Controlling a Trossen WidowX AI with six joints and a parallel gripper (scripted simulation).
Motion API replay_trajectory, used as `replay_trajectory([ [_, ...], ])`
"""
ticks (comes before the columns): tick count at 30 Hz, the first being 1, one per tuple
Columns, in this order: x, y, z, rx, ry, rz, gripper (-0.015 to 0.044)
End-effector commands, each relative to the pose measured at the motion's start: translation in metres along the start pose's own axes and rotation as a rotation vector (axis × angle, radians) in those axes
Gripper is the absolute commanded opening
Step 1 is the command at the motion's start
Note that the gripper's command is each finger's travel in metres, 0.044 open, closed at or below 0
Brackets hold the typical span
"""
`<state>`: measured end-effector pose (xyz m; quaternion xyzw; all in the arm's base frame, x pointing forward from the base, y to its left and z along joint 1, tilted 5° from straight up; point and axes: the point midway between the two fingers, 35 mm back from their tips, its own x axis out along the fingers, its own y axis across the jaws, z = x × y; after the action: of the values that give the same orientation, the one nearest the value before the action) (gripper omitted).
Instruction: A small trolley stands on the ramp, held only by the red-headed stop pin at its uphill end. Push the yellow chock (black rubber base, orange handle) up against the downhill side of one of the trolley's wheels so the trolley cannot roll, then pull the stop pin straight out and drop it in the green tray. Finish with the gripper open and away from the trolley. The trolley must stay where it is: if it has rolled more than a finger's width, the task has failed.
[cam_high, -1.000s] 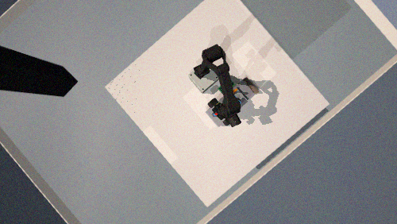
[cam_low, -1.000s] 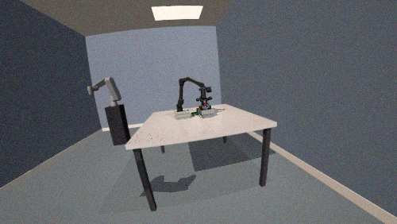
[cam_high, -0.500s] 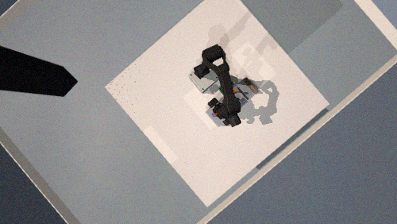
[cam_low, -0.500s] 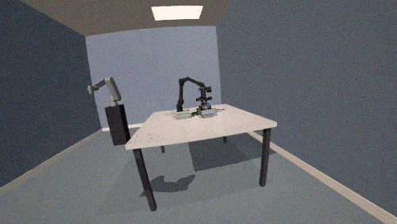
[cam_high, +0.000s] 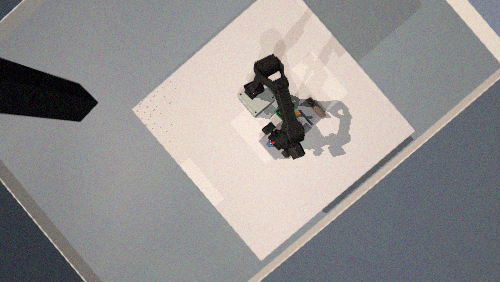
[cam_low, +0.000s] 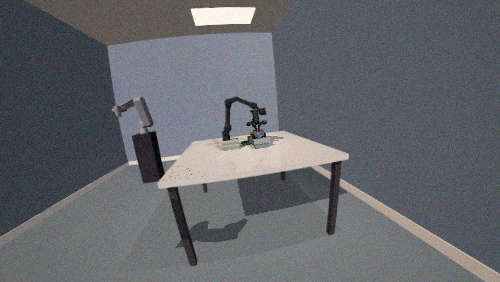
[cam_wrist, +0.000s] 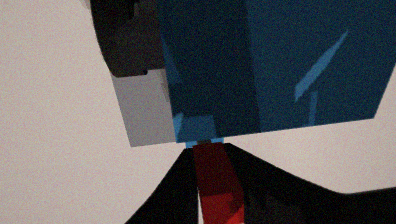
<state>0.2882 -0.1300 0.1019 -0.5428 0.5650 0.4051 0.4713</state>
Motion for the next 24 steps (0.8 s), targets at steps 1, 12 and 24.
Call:
replay_trajectory([
  [1, -0.005, 0.0, -0.001, 0.004, 0.005, -0.003, 0.0],
  [12, -0.014, 0.0, -0.002, 0.004, 0.005, -0.003, 0.0],
  [24, -0.024, -0.001, -0.004, 0.004, 0.005, -0.003, 0.0],
])
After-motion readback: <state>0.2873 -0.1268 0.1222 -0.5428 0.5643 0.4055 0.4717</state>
